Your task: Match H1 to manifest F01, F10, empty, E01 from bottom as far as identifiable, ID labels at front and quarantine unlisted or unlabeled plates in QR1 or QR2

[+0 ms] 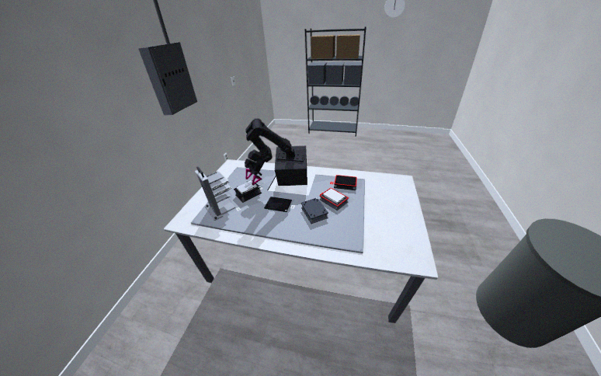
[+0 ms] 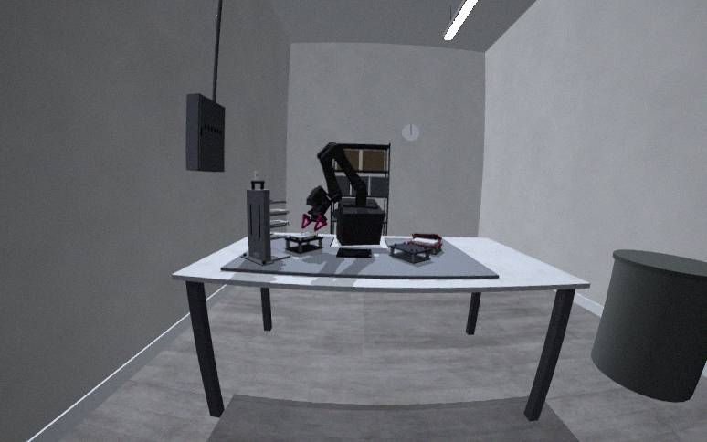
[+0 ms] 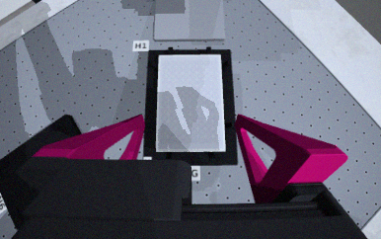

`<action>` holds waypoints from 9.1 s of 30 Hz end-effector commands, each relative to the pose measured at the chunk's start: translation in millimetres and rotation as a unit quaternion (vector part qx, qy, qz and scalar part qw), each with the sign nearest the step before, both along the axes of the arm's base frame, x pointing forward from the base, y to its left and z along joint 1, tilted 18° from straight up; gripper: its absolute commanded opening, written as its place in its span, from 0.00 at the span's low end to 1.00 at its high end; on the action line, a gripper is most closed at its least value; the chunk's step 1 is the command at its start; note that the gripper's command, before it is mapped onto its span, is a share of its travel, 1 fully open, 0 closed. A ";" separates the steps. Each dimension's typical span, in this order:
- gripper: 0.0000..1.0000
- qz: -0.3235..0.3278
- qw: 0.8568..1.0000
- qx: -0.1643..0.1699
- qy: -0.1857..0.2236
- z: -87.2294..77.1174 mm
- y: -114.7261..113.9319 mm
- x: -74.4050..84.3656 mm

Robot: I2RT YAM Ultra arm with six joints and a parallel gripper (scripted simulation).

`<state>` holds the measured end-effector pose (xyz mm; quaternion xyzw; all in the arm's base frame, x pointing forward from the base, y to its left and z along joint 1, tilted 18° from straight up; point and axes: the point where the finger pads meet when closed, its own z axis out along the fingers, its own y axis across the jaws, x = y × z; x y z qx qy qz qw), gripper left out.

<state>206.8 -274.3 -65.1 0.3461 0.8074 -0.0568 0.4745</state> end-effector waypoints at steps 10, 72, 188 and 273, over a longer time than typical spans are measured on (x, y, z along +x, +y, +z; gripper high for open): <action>1.00 0.001 1.000 -0.010 -0.005 -1.5 4.7 -7.1; 0.86 0.001 1.000 -0.009 -0.005 -36.6 13.8 -4.8; 0.86 0.001 1.000 -0.010 -0.005 15.6 -0.6 -6.8; 0.86 0.000 1.000 -0.011 -0.006 32.1 -49.9 48.3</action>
